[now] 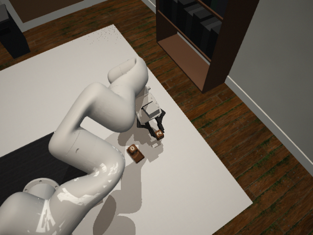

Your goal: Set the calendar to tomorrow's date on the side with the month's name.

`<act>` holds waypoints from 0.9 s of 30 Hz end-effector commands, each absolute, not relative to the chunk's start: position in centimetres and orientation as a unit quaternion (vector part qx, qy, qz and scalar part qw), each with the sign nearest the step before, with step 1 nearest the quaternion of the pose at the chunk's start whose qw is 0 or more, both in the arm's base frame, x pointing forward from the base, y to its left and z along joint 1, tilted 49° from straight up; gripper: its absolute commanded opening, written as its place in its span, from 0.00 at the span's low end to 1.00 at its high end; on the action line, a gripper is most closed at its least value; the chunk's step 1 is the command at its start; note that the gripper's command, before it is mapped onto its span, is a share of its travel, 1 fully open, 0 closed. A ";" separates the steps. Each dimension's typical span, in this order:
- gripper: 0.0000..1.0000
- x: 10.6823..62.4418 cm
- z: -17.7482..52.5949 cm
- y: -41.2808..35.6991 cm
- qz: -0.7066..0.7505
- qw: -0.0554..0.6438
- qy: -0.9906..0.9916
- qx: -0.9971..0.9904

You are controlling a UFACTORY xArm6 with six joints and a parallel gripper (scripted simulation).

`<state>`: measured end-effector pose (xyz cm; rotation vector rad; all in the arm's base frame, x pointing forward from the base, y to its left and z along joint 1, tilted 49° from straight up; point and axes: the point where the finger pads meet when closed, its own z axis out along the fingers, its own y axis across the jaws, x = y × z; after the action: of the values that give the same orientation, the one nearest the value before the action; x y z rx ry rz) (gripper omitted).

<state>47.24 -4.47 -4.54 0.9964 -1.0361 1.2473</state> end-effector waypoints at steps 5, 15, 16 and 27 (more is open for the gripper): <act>0.27 47.6 -4.3 -4.4 0.508 0.552 -0.476 0.458; 0.27 47.4 -3.9 -4.3 0.474 0.516 -0.516 0.492; 0.27 47.4 -3.9 -4.3 0.474 0.516 -0.516 0.492; 0.27 47.4 -3.6 -4.3 0.408 0.446 -0.577 0.549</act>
<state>47.28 -4.44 -3.86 1.2604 -1.3334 1.0692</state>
